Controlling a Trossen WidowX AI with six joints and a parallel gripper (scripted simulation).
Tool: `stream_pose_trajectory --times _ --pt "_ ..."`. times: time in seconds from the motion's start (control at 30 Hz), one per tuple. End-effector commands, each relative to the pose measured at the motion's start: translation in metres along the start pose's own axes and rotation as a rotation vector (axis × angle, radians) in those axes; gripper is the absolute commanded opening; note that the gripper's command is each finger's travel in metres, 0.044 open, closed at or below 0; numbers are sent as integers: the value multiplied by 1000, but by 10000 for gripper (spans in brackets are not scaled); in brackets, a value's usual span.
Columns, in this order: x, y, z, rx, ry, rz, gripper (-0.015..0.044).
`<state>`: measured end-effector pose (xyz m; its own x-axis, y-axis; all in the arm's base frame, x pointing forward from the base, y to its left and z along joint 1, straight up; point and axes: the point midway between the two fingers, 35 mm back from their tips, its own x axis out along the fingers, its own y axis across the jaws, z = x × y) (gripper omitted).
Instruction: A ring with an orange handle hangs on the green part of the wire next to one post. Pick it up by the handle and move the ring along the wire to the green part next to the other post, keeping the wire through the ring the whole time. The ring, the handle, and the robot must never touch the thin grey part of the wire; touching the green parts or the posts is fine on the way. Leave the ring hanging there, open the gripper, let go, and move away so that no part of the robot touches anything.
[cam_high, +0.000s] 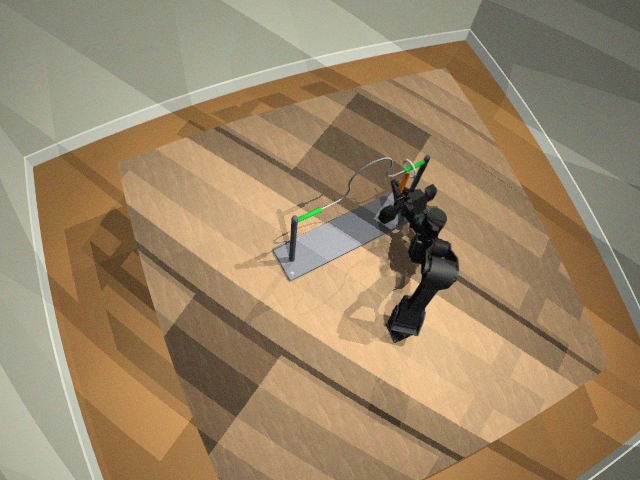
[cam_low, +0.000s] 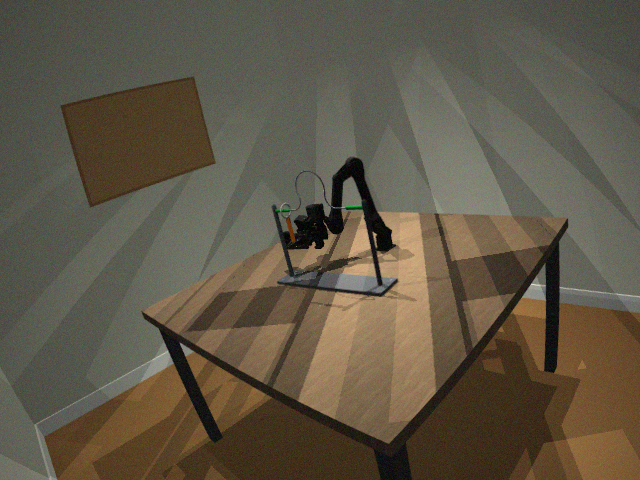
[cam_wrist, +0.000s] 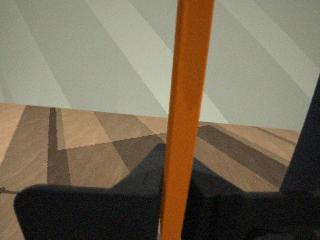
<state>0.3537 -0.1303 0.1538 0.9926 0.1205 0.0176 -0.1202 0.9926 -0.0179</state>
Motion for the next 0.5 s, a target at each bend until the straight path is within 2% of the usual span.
stream_pose_trajectory --times 0.0,0.47 --pt "0 -1 1 2 -1 -5 -150" --pt "0 7 1 3 -1 -5 -150"
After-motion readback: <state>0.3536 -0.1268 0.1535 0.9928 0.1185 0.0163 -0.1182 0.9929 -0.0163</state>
